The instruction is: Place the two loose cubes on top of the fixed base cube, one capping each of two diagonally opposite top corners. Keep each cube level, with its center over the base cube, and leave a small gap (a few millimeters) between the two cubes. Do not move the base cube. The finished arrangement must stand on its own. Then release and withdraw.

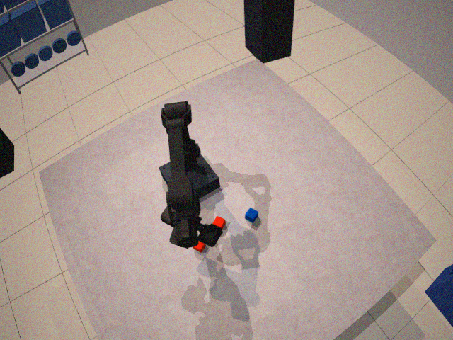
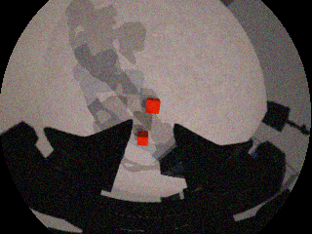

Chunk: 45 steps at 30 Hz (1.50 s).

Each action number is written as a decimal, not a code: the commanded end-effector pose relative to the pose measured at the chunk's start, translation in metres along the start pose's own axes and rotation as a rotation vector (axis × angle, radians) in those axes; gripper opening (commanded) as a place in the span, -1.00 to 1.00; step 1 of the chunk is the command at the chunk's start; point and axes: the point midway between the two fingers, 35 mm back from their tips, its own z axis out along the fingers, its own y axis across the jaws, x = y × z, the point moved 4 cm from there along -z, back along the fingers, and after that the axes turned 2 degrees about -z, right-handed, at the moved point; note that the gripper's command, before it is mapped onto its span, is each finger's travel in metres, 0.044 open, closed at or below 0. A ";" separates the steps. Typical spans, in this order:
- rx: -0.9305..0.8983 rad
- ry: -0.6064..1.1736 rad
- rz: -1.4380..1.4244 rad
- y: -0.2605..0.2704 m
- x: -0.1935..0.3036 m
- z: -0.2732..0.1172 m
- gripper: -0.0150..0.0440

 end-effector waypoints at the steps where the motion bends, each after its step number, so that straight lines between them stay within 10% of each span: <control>1: 0.002 0.017 0.009 -0.001 0.002 0.003 0.41; 39: 0.002 0.018 0.009 -0.002 0.005 0.111 0.41; 45: 0.002 0.018 0.009 -0.002 0.005 0.111 -0.13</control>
